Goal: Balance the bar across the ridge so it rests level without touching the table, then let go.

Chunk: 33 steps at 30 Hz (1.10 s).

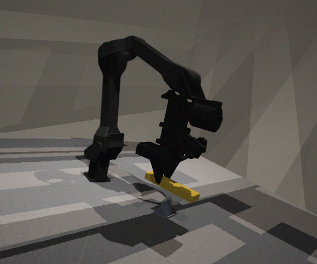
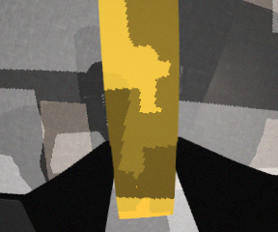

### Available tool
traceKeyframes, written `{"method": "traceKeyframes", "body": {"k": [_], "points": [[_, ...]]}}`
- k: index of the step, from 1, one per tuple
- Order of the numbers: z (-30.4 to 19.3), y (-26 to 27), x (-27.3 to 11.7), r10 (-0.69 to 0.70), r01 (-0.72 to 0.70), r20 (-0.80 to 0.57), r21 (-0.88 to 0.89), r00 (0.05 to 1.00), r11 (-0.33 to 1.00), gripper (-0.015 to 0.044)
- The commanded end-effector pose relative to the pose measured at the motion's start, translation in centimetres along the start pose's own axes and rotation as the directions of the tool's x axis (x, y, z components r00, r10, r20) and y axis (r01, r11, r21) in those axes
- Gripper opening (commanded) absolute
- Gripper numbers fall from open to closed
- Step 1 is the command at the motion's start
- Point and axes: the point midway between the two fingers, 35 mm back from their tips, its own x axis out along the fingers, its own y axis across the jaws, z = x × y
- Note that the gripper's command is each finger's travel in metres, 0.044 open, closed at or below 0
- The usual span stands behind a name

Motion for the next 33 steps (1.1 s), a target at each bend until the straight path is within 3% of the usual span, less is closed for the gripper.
{"method": "traceKeyframes", "body": {"k": [1,33], "points": [[0.0,0.0,0.7,-0.001,0.001,-0.001,0.004,1.000,1.000,0.0000],[-0.1,0.0,2.1,-0.001,0.001,-0.001,0.005,1.000,1.000,0.0000]]}}
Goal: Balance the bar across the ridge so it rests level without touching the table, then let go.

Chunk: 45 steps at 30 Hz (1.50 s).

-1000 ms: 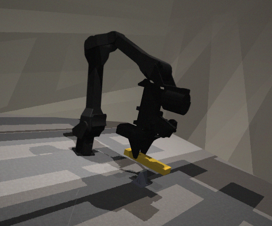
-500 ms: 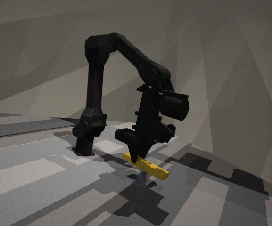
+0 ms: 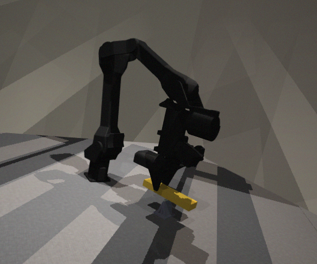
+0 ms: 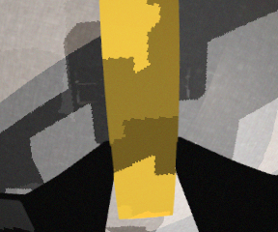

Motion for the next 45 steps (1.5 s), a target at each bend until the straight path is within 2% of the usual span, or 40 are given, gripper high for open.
{"method": "traceKeyframes", "body": {"k": [1,45], "points": [[0.04,0.00,0.05,0.000,0.000,0.002,0.003,1.000,1.000,0.0000],[0.05,0.00,0.41,0.000,0.000,0.002,0.003,1.000,1.000,0.0000]]}}
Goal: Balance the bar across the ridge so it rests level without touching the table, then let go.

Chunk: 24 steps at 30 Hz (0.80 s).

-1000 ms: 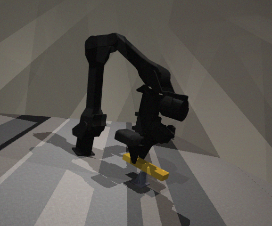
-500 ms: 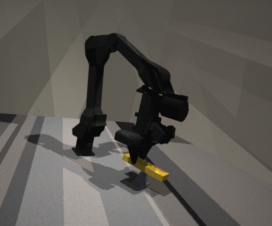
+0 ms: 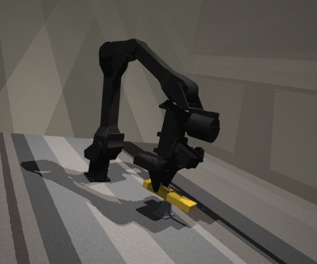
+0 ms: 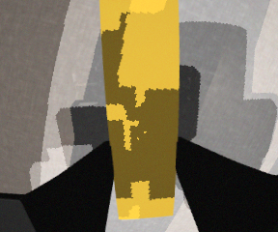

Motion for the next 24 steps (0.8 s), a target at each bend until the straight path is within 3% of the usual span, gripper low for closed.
{"method": "traceKeyframes", "body": {"k": [1,24], "points": [[0.04,0.00,0.05,0.000,0.000,0.002,0.003,1.000,1.000,0.0000],[0.04,0.00,0.24,0.000,0.000,0.002,0.003,1.000,1.000,0.0000]]}}
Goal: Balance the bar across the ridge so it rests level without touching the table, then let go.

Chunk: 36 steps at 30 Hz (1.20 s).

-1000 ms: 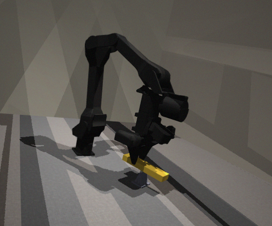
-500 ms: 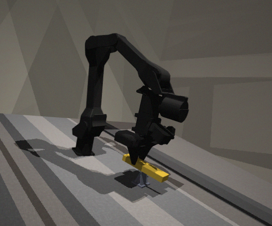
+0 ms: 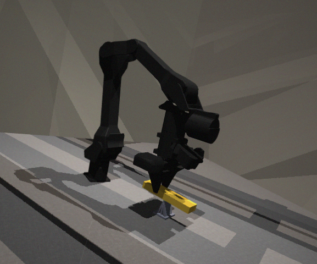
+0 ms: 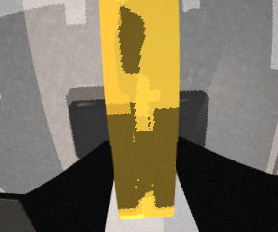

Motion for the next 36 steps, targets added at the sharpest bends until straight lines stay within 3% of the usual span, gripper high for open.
{"method": "traceKeyframes", "body": {"k": [1,36], "points": [[0.03,-0.01,0.05,0.000,0.000,0.002,0.003,1.000,1.000,0.0000],[-0.05,-0.01,0.35,0.000,0.000,0.001,0.003,1.000,1.000,0.0000]]}}
